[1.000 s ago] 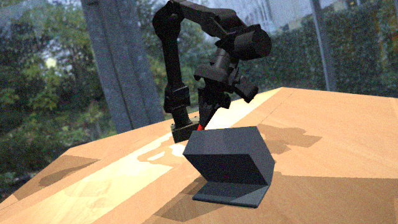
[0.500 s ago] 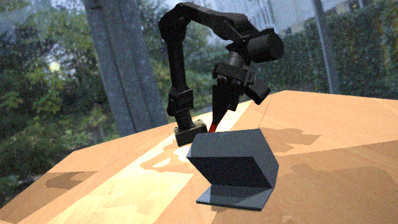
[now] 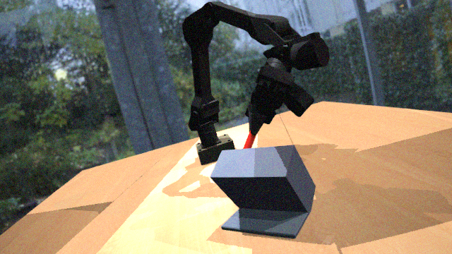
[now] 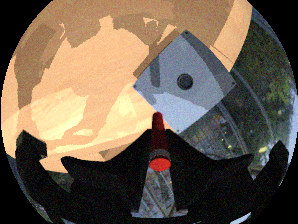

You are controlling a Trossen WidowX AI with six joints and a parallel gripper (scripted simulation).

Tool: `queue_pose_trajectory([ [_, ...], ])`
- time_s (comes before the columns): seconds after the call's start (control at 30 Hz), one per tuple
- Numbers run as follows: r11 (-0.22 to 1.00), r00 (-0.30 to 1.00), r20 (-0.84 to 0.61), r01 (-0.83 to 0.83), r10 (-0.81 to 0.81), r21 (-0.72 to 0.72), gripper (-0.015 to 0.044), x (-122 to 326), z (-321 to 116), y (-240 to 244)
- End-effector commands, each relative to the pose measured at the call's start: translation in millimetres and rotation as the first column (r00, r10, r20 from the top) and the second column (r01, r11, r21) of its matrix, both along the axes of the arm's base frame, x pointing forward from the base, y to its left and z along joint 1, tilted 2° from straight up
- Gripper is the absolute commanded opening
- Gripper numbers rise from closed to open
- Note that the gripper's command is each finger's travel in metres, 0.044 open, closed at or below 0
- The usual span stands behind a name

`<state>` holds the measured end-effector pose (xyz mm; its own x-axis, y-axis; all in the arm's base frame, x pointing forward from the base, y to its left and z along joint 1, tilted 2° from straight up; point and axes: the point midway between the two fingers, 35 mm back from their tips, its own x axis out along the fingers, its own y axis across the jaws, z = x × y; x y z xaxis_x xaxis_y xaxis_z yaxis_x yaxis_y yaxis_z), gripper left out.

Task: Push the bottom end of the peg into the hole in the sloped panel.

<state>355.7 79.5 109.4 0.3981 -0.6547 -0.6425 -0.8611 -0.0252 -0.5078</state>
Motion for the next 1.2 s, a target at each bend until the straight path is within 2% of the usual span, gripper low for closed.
queue_pose_trajectory([
  [0.0,0.999,0.999,-0.001,-0.034,0.034,-0.026,0.0000,-0.7,0.5,6.6],
  [1.17,0.946,0.966,-0.012,-0.257,0.260,-0.196,0.0000,-12.2,5.6,58.4],
])
